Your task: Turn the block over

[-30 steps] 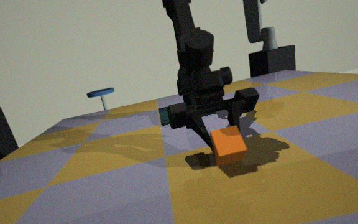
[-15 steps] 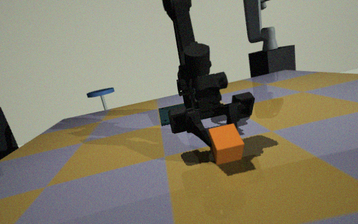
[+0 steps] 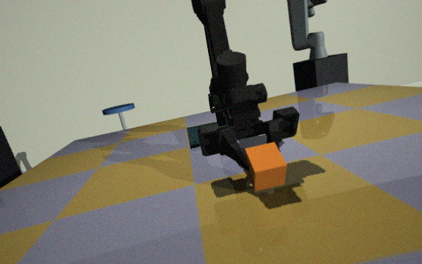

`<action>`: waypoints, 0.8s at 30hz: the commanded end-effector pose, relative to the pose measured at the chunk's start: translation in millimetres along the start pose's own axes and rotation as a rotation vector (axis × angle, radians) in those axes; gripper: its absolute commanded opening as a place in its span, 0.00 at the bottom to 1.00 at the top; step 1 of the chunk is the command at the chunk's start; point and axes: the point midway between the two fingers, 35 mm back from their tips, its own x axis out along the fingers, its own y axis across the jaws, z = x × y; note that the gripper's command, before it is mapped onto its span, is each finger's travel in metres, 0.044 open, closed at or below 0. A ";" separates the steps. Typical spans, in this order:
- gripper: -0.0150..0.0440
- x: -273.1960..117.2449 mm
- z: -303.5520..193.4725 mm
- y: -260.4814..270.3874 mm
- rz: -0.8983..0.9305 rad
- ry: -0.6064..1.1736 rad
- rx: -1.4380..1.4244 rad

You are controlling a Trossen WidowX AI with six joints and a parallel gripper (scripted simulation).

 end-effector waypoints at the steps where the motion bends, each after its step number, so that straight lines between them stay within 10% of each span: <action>1: 0.25 -0.1 1.6 0.7 0.005 -0.008 0.004; 19: 1.00 -0.1 1.6 0.7 0.005 -0.008 0.004; 24: 1.00 -0.1 1.6 0.7 0.005 -0.008 0.004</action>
